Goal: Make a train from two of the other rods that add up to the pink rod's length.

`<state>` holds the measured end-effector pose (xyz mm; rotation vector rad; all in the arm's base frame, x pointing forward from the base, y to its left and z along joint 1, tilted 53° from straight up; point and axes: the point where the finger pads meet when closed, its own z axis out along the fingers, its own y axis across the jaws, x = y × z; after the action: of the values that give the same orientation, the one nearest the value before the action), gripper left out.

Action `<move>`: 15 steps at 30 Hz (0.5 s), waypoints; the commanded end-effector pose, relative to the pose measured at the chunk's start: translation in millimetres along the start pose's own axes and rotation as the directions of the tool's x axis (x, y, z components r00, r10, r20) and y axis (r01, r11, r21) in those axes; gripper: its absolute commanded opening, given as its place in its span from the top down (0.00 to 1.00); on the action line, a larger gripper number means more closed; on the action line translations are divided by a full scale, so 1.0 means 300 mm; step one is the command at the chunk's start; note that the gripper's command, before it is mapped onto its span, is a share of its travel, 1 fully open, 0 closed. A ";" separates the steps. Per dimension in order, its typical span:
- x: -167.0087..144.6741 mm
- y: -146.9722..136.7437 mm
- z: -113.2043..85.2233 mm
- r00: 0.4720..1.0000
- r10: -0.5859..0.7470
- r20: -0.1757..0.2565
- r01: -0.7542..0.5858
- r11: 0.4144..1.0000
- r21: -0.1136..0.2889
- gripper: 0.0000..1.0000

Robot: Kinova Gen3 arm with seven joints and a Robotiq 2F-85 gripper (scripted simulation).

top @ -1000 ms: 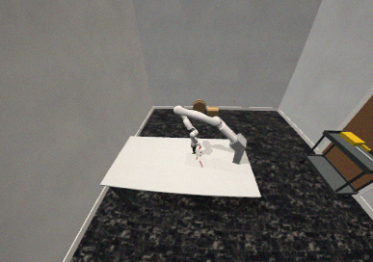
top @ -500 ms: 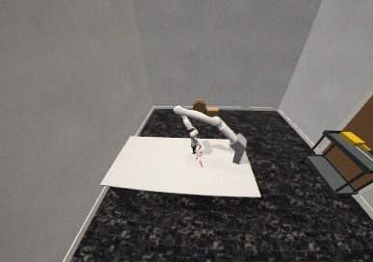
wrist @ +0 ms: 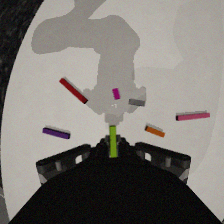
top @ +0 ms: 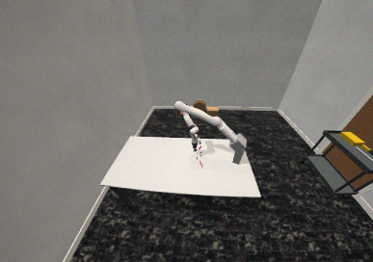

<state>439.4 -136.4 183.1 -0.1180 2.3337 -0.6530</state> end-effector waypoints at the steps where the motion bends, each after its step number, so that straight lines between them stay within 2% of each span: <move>1: -0.043 -0.005 -0.079 0.999 -0.002 0.033 0.002 1.000 0.002 0.95; 6: -0.040 -0.005 -0.149 0.999 -0.002 0.033 0.002 1.000 0.002 0.95; 15: -0.039 -0.005 -0.188 0.999 -0.002 0.033 0.002 1.000 0.002 0.95</move>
<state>410.5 -113.6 219.2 -0.1272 2.3169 -0.6518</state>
